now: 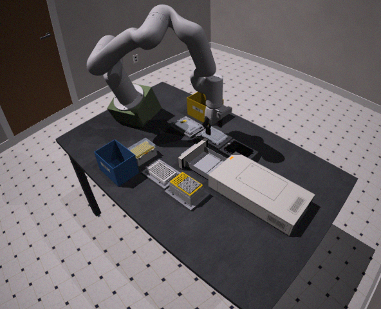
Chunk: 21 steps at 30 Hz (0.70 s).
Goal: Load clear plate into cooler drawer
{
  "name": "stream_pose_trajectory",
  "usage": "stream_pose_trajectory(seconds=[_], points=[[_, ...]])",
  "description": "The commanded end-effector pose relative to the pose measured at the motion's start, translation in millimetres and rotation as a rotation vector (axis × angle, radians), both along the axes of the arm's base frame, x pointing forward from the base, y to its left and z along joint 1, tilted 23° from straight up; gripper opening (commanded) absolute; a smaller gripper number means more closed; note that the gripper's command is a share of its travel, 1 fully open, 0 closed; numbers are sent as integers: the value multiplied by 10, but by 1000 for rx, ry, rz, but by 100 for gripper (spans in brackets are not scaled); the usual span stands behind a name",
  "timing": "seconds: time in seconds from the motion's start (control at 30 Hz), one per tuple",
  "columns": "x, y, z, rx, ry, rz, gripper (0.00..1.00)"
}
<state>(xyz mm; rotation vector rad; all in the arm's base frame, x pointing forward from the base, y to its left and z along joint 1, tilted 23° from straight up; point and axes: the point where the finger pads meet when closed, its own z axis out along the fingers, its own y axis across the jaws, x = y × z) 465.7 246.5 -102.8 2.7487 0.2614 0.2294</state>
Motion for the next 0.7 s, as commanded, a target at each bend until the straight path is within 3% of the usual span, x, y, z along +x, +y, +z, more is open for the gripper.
stream_pose_trajectory(seconds=[0.0, 0.67], points=[[22, -21, -70, 1, -2, 1, 100], [30, -37, -111, 1, -2, 1, 100]])
